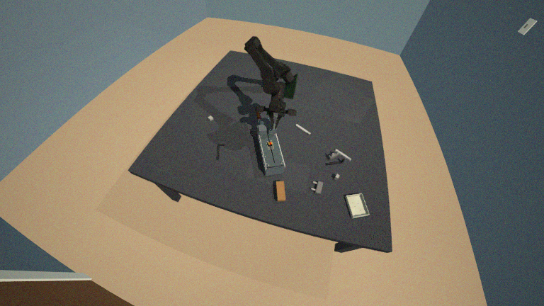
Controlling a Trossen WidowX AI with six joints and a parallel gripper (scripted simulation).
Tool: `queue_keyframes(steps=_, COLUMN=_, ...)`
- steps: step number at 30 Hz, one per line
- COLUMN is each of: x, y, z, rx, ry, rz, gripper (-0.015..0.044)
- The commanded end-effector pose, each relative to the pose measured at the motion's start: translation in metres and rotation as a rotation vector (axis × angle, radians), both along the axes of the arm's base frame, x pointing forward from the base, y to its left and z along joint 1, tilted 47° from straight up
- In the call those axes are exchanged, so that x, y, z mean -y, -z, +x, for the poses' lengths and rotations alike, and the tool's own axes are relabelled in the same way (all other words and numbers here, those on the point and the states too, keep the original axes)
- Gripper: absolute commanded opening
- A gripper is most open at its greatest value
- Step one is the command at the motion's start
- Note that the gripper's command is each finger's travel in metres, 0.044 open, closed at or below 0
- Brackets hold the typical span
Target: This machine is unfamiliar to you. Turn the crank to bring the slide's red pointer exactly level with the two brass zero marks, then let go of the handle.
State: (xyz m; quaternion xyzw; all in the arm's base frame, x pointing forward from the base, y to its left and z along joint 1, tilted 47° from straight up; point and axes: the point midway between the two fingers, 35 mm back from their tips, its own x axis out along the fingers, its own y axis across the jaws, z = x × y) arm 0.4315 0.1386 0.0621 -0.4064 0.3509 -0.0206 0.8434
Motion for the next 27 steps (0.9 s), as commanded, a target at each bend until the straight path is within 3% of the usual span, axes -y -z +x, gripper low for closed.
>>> queue_keyframes(steps=1, x=0.0001, y=0.0, z=0.0, rx=0.0, ry=0.0, rz=0.0, gripper=0.0)
queue_keyframes(steps=17, x=-0.0001, y=0.0001, z=0.0, rx=0.0, ry=-0.001, rz=0.001, gripper=0.0)
queue_keyframes(steps=27, x=-0.0001, y=0.0001, z=0.0, rx=0.0, ry=-0.001, rz=0.001, gripper=0.0263)
